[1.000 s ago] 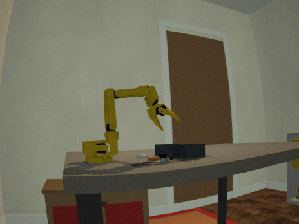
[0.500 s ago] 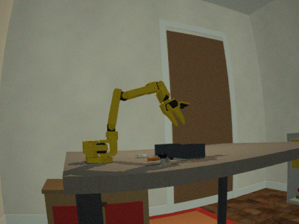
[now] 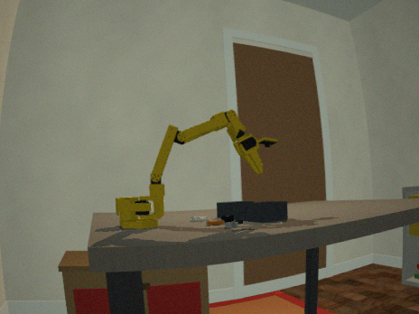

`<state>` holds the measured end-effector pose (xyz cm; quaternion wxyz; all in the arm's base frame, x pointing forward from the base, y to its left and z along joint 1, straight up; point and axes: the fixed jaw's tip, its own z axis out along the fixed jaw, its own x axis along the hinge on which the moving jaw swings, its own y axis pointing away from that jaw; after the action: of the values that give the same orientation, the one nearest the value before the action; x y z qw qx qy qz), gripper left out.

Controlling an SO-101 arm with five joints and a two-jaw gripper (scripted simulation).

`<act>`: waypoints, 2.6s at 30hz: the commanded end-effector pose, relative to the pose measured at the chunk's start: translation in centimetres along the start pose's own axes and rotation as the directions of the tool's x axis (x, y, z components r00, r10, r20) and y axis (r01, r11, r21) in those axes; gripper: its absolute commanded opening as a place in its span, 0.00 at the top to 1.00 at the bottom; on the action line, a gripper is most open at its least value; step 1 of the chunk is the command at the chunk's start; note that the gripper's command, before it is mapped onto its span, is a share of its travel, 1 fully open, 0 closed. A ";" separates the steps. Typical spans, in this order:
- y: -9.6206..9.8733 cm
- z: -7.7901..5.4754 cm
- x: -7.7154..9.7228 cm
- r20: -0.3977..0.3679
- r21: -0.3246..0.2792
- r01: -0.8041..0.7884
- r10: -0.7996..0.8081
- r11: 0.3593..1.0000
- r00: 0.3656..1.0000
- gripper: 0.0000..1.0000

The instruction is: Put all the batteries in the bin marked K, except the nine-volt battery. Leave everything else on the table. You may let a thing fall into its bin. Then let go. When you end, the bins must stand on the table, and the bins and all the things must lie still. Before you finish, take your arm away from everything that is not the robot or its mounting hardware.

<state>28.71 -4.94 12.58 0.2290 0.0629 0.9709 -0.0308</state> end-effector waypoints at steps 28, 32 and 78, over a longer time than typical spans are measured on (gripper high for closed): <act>-1.2 -2.1 -1.8 0.105 0.017 -0.085 0.083 0.996 0.991 0.93; -1.2 -2.1 -1.8 0.105 0.017 -0.085 0.083 0.996 0.991 0.93; -1.1 1.9 0.0 0.132 0.018 -0.085 0.082 0.996 0.988 0.93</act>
<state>29.07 -5.85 8.76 0.2488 0.0973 0.9631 -0.0314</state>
